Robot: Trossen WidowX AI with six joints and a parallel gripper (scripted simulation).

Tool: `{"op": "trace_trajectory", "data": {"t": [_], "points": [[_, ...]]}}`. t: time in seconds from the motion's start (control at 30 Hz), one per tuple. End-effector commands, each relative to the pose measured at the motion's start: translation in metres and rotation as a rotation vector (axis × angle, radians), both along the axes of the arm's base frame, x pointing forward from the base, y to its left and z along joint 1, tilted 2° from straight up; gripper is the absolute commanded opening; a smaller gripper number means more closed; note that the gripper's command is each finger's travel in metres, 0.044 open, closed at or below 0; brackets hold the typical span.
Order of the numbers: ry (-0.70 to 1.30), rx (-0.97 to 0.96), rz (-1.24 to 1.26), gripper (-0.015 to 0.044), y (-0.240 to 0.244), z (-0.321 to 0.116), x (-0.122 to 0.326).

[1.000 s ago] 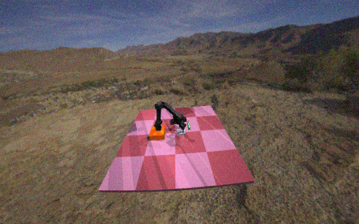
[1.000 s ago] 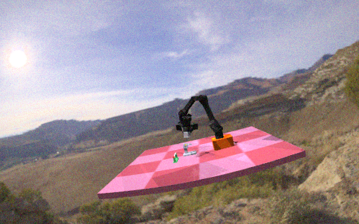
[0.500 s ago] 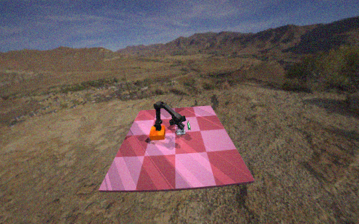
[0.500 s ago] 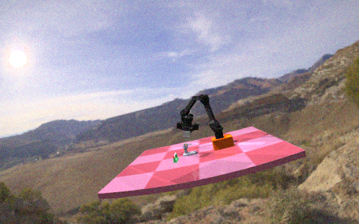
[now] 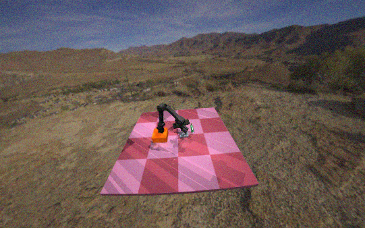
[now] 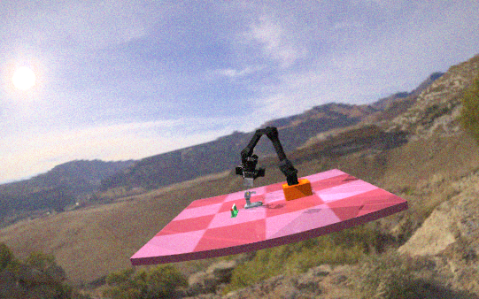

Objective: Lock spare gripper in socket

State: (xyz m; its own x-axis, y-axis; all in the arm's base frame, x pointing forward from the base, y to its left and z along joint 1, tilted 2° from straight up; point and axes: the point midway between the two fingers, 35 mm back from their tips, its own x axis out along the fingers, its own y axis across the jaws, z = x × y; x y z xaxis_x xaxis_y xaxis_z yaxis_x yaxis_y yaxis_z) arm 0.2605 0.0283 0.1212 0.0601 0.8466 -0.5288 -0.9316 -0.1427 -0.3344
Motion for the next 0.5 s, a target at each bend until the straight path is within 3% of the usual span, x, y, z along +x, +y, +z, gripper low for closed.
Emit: {"op": "trace_trajectory", "data": {"t": [0.0,0.47], "points": [[0.002,0.01,-0.007,0.0,0.001,-0.004,0.002],[0.002,0.01,-0.007,0.0,0.001,-0.023,0.009]]}}
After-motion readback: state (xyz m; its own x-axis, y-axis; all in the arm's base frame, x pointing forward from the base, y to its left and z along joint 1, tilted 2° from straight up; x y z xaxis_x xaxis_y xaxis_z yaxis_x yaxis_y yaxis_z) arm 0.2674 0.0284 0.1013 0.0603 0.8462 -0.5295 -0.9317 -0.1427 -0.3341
